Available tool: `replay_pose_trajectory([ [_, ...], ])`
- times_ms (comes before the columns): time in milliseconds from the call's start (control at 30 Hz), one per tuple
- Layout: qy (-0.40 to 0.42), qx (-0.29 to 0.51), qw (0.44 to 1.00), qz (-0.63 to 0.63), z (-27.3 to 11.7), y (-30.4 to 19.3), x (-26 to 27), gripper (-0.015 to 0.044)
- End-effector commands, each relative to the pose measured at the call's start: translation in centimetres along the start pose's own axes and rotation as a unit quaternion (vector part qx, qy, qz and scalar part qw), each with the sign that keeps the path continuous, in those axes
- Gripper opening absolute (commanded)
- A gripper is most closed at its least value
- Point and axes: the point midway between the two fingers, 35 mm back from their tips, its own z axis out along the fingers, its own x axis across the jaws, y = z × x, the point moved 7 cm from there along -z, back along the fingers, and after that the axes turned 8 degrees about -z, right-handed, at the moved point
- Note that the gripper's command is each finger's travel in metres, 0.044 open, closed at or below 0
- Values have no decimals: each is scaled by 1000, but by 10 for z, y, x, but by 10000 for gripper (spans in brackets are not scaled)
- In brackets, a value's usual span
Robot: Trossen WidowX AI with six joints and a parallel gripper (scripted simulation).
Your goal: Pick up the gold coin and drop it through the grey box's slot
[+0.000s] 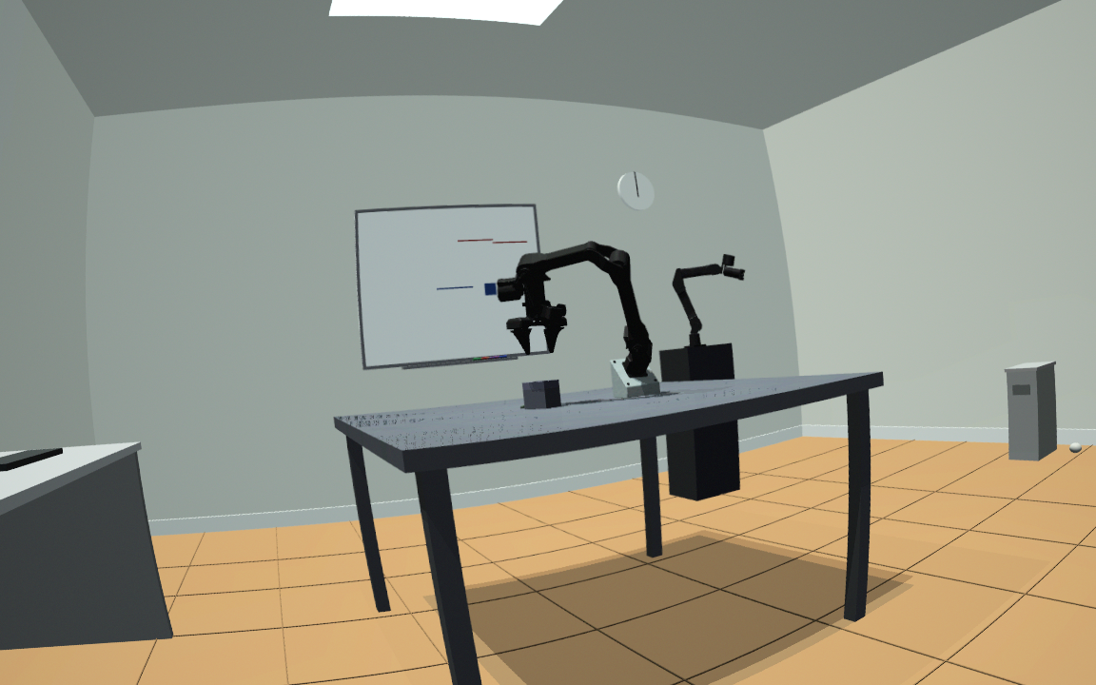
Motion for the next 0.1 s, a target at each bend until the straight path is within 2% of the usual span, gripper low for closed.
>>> replay_pose_trajectory([
  [0,2,1,1000,-4,-2,0,-1,440],
  [67,2,1,1000,-4,-2,0,-1,440],
])
